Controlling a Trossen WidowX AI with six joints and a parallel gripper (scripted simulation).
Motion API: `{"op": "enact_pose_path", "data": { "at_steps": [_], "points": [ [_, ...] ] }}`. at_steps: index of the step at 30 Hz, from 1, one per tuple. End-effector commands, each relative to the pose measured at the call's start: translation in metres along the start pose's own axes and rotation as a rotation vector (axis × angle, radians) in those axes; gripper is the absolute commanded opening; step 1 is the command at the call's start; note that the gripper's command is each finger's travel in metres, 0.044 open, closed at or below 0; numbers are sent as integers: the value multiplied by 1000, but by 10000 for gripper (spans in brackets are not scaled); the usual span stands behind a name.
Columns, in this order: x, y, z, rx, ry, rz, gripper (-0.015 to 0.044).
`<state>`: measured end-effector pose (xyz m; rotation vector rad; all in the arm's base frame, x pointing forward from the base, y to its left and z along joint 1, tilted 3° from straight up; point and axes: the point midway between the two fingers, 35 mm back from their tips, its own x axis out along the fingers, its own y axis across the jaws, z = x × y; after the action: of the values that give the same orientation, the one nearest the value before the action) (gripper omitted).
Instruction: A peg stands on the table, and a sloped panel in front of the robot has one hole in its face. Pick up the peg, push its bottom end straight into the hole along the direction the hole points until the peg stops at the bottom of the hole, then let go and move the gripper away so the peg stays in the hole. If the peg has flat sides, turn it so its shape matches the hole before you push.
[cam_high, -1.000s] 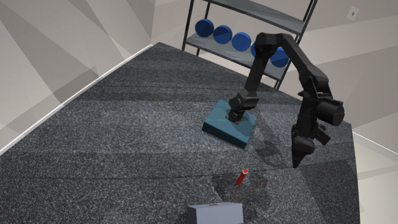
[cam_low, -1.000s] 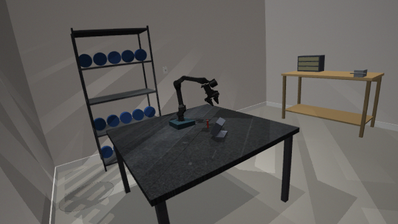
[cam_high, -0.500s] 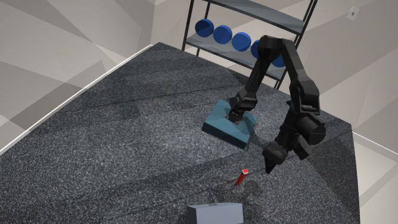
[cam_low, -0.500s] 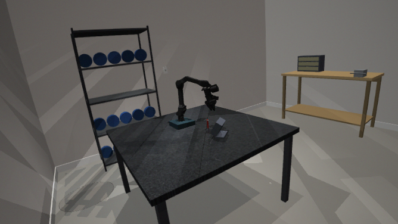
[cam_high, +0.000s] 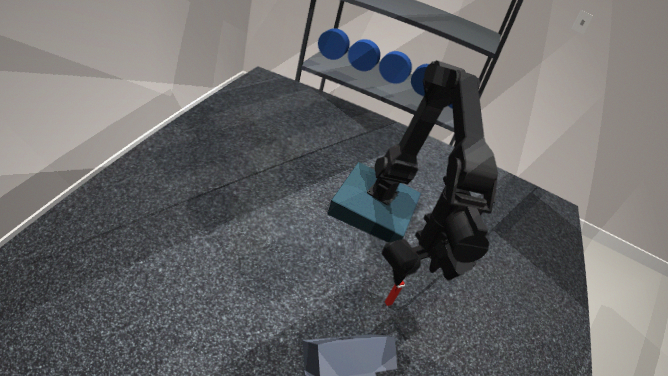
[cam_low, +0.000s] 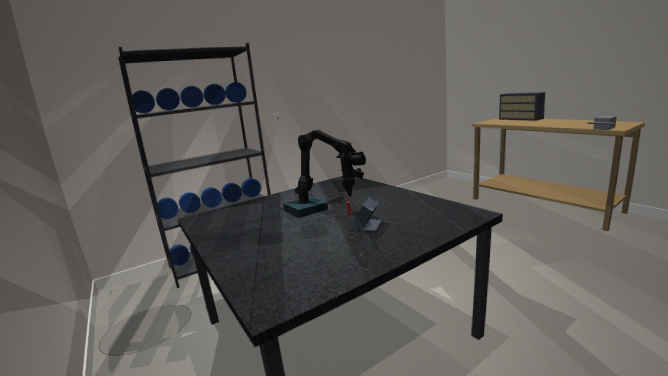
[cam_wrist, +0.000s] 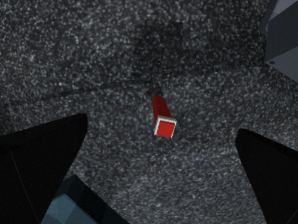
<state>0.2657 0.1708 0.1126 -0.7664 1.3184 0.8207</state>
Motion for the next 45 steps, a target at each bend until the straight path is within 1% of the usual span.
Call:
{"op": "enact_pose_path", "data": {
  "at_steps": [1,13,45],
  "points": [
    [10,-8,-12,104,46,43,440],
    [15,-10,-16,138,59,55,440],
    [67,-6,-18,138,59,56,440]
  ]
}}
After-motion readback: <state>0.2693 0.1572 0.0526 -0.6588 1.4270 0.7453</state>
